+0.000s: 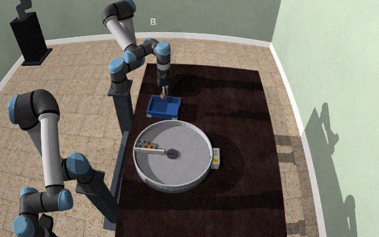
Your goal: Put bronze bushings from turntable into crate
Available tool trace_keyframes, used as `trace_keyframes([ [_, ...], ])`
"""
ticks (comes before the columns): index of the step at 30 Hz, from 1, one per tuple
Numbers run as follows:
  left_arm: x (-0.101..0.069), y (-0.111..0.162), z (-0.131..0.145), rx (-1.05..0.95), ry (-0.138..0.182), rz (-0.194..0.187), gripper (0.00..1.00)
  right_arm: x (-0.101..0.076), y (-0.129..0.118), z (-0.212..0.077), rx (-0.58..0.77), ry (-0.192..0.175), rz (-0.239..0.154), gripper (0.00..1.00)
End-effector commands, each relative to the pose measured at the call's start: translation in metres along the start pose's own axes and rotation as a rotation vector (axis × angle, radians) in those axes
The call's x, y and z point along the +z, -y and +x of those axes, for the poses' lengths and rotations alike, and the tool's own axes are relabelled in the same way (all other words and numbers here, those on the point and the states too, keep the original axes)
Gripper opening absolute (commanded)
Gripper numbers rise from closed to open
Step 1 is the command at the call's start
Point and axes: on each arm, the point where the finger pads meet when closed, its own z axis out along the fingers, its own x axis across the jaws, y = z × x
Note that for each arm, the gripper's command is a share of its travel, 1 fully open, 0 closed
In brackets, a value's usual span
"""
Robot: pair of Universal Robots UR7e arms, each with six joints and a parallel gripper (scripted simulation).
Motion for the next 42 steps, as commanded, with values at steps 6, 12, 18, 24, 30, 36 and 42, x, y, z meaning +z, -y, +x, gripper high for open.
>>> trace_keyframes([
  [6, 0.0, 0.0, 0.0, 0.0, 0.001, 0.001, 0.0, -0.001, 0.0, 0.0, 0.0, 0.0, -0.002, 1.0],
  [12, 0.0, 0.0, 0.0, 0.0, 0.001, 0.001, 0.0, -0.001, 0.0, 0.0, 0.0, 0.0, -0.002, 1.0],
  [18, 0.012, 0.0, 0.0, 0.0, 0.001, 0.001, 0.0, -0.001, 0.0, 0.0, 0.0, 0.0, -0.002, 1.0],
  [24, 0.047, 0.0, 0.0, 0.0, 0.001, 0.001, 0.0, -0.001, 0.0, 0.0, 0.0, 0.0, -0.002, 1.0],
  [30, 0.063, 0.0, 0.0, 0.0, 0.001, 0.001, 0.0, -0.001, 0.0, 0.0, 0.0, 0.0, -0.002, 1.0],
  [36, 0.063, 0.0, 0.0, 0.0, 0.001, 0.001, 0.0, -0.001, 0.0, 0.0, 0.0, 0.0, -0.002, 1.0],
  [42, 0.063, 0.0, 0.0, 0.0, 0.001, 0.001, 0.0, -0.001, 0.0, 0.0, 0.0, 0.0, -0.002, 1.0],
])
